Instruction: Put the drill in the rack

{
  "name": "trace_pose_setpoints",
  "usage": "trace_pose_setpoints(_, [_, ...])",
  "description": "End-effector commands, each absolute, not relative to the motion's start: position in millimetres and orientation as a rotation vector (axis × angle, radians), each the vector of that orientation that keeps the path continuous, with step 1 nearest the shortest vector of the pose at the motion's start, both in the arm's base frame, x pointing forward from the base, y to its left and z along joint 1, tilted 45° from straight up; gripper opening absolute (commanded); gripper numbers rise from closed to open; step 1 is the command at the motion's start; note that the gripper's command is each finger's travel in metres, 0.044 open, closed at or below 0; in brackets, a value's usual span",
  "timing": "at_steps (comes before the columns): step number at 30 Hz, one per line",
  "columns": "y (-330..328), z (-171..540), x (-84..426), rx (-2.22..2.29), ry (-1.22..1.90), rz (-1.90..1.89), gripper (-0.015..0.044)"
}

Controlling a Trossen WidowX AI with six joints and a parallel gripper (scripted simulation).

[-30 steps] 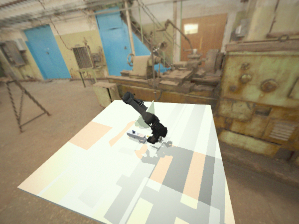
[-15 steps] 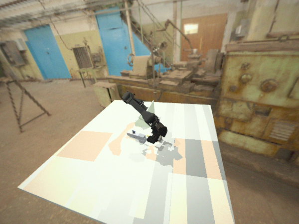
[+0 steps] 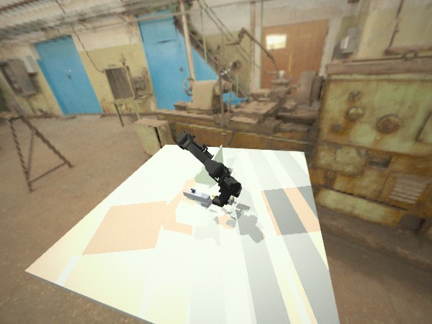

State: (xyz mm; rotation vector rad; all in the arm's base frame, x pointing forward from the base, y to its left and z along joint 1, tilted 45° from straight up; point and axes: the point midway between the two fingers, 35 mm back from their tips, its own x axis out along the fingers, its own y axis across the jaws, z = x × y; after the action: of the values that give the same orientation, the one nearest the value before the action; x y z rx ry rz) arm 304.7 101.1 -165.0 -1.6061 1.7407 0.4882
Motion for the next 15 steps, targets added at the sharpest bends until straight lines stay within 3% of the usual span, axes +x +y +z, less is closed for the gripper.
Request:
trace_pose_setpoints(1, [103.4,-162.8,305.7,-1.597,1.738,0.486,0.0000])
trace_pose_setpoints(15, [105.9,-159.7,306.1,-1.597,1.738,0.486,0.0000])
